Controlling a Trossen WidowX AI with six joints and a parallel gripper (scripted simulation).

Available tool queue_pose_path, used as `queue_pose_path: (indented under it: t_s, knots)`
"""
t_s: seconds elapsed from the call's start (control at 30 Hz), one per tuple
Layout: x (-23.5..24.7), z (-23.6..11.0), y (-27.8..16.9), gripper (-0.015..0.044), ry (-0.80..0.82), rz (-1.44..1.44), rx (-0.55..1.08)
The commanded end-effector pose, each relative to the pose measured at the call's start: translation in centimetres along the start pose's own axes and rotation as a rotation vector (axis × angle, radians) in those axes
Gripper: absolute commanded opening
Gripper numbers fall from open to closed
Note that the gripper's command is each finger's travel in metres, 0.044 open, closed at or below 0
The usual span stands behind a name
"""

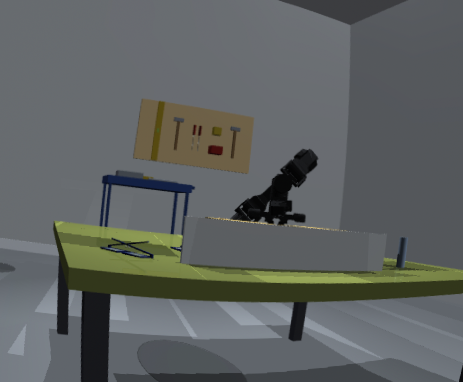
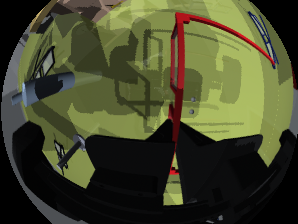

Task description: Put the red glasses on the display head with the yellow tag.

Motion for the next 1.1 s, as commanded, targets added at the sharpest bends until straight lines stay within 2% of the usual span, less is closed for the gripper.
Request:
queue_pose_path:
  t_s: [0.0,0.9,1.03,1.07]
  knots:
    - [0.0,0.4,-0.2,0.0000,0.002,0.006,0.006]
    - [-0.1,2.5,-0.6,0.0000,0.006,0.005,0.009]
    - [0.0,2.2,-0.4,0.0105,0.004,-0.001,0.004]
    - [0.0,2.2,-0.4,0.0108,0.004,-0.001,0.004]
Point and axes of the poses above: the point midway between the two fingers, 35 mm back from their tips, its own z axis out along the fingers, its own x axis across the jaws, y = z × x, the point moved 1 cm from there along -z, back along the fingers, and after that the axes turned 9 degrees about z, right-handed, at the moved point
